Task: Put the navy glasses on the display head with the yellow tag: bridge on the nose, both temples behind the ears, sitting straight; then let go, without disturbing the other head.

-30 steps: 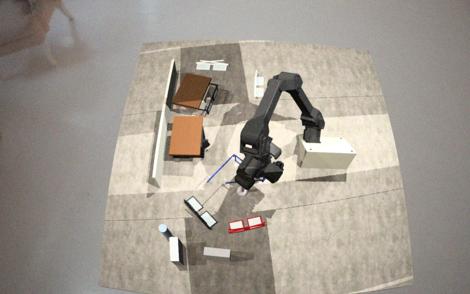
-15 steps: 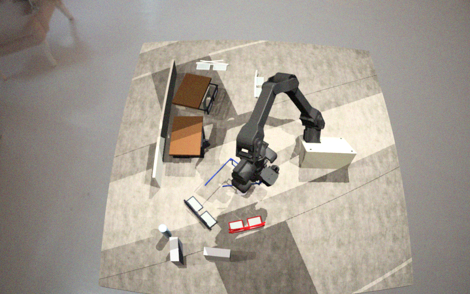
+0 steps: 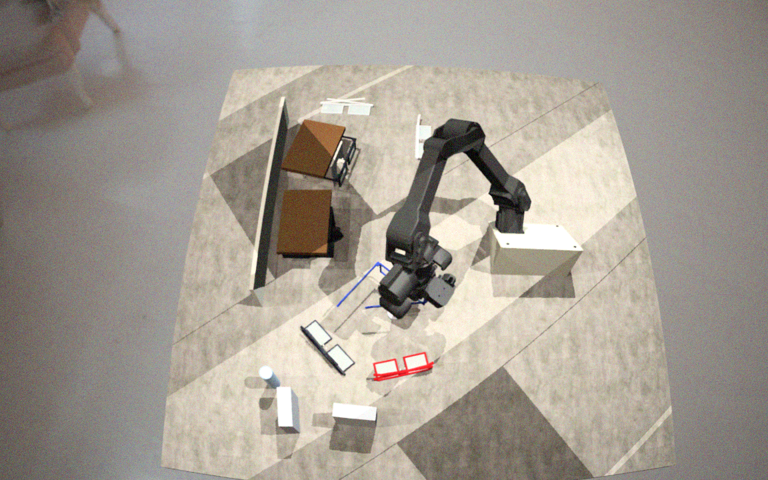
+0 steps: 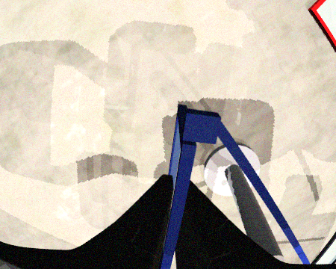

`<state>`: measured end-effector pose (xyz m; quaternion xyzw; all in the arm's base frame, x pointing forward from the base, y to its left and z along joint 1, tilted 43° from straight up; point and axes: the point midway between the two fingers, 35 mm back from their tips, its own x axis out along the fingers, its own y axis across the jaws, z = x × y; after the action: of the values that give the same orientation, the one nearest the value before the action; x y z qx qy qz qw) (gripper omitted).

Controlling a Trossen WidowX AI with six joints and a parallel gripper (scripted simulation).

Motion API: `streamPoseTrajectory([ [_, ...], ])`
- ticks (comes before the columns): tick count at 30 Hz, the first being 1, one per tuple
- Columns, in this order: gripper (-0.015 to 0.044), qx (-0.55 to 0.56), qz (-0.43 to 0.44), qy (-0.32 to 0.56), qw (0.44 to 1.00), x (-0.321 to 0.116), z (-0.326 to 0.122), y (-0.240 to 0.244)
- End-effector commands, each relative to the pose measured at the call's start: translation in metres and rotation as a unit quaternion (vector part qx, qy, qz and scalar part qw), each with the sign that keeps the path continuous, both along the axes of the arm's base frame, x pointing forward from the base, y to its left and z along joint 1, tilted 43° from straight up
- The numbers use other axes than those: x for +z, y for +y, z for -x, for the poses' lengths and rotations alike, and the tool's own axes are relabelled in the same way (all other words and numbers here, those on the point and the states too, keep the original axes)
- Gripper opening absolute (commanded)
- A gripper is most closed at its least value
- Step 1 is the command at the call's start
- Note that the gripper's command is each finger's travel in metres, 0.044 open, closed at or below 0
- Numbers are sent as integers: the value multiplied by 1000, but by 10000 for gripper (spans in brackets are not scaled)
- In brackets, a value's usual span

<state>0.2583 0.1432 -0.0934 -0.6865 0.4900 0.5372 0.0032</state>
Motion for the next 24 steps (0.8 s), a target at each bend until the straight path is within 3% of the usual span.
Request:
streamPoseTrajectory([
  [1, 0, 3, 0, -2, 1000, 4, -1, -4],
  [24, 0, 3, 1, -2, 1000, 13, -3, -14],
])
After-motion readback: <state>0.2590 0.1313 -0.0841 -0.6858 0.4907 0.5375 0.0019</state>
